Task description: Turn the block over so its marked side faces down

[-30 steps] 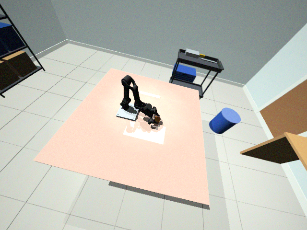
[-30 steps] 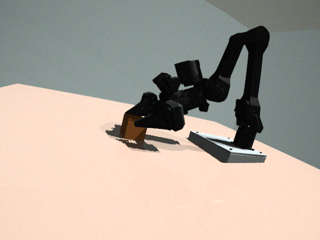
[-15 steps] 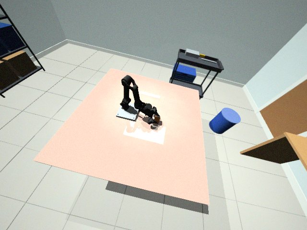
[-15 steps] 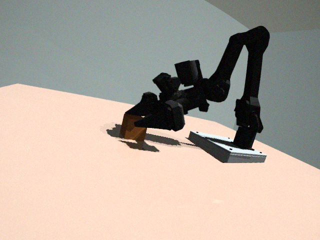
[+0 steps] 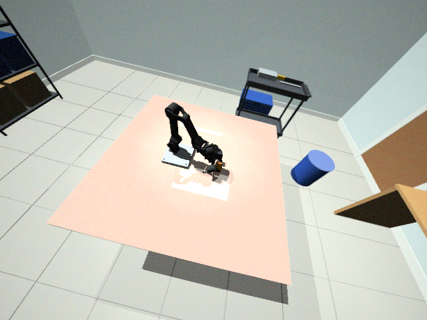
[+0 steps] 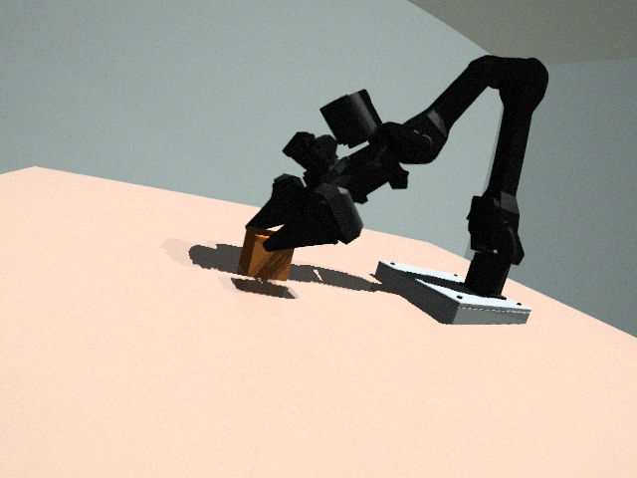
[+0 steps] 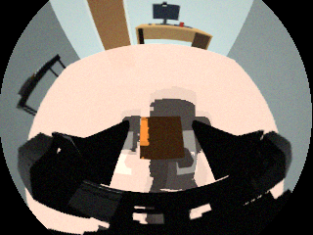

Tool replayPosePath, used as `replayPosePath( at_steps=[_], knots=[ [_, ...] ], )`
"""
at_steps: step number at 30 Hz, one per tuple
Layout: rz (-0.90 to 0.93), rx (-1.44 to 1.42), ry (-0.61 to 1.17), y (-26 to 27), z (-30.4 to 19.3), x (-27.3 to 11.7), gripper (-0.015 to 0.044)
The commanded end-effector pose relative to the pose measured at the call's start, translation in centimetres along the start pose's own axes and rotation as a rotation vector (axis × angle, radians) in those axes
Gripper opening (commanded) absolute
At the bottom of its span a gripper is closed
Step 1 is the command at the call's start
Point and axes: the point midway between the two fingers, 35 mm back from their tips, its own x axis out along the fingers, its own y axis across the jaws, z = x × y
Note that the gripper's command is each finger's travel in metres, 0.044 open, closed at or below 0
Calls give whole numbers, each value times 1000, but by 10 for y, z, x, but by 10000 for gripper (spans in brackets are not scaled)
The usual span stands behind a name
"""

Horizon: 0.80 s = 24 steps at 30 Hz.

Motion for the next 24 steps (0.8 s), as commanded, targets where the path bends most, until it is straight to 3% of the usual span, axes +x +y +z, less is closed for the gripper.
replayPosePath(
  at_steps=[1,5,16,24],
  knots=[
    [-12,-17,212,1,25,-38,440],
    [-12,-24,310,4,30,-64,440],
    [-12,-23,315,4,31,-64,440],
    [-8,5,550,4,52,-55,440]
  ],
)
